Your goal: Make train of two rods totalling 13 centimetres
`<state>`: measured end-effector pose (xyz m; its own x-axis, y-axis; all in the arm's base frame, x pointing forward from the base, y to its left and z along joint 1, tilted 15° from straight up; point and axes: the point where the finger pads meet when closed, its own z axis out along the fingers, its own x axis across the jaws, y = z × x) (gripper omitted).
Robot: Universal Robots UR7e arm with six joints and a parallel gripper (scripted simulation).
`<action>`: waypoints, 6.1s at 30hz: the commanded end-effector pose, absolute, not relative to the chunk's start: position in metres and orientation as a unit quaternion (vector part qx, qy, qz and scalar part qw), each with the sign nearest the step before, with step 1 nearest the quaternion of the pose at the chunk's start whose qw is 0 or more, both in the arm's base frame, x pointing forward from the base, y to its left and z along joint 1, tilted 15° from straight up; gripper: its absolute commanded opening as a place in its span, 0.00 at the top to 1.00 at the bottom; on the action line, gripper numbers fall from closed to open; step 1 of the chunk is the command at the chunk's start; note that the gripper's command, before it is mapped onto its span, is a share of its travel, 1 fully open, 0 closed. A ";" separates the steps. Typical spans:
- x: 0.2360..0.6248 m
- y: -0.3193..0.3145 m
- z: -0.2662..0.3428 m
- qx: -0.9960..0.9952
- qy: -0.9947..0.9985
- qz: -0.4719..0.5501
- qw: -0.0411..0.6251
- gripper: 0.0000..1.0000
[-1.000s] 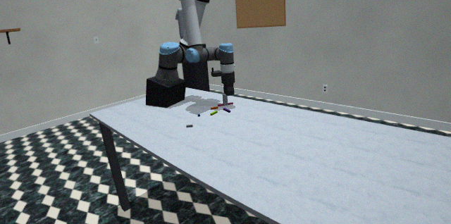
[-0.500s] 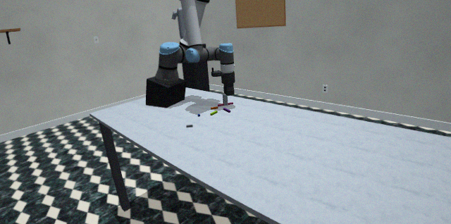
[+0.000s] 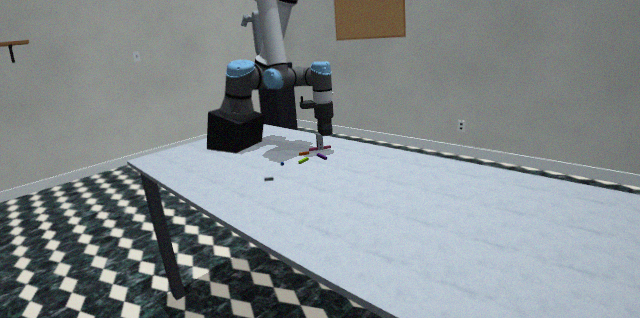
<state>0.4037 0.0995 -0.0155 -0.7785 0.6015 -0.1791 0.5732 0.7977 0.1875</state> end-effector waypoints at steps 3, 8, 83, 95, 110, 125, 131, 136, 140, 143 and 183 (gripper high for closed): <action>0.405 0.100 -0.018 0.312 0.941 0.061 0.116 0.76; 0.406 0.100 -0.022 0.312 0.941 0.061 0.116 0.76; 0.407 0.100 -0.026 0.312 0.941 0.061 0.116 0.46; 0.401 0.099 -0.005 0.312 0.941 0.061 0.116 0.46; 0.389 0.097 0.040 0.312 0.941 0.061 0.116 0.46; 0.384 0.096 0.060 0.312 0.941 0.061 0.116 0.46; 0.384 0.096 0.060 0.312 0.941 0.061 0.116 0.00; 0.384 0.096 0.060 0.312 0.941 0.061 0.116 0.00; 0.384 0.096 0.060 0.312 0.941 0.061 0.116 0.00; 0.384 0.096 0.060 0.312 0.941 0.061 0.116 0.00; 0.361 0.092 0.147 0.312 0.941 0.061 0.116 0.00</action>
<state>0.3620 0.0924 0.1438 -0.7781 0.6014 -0.1811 0.5727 0.7978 0.1887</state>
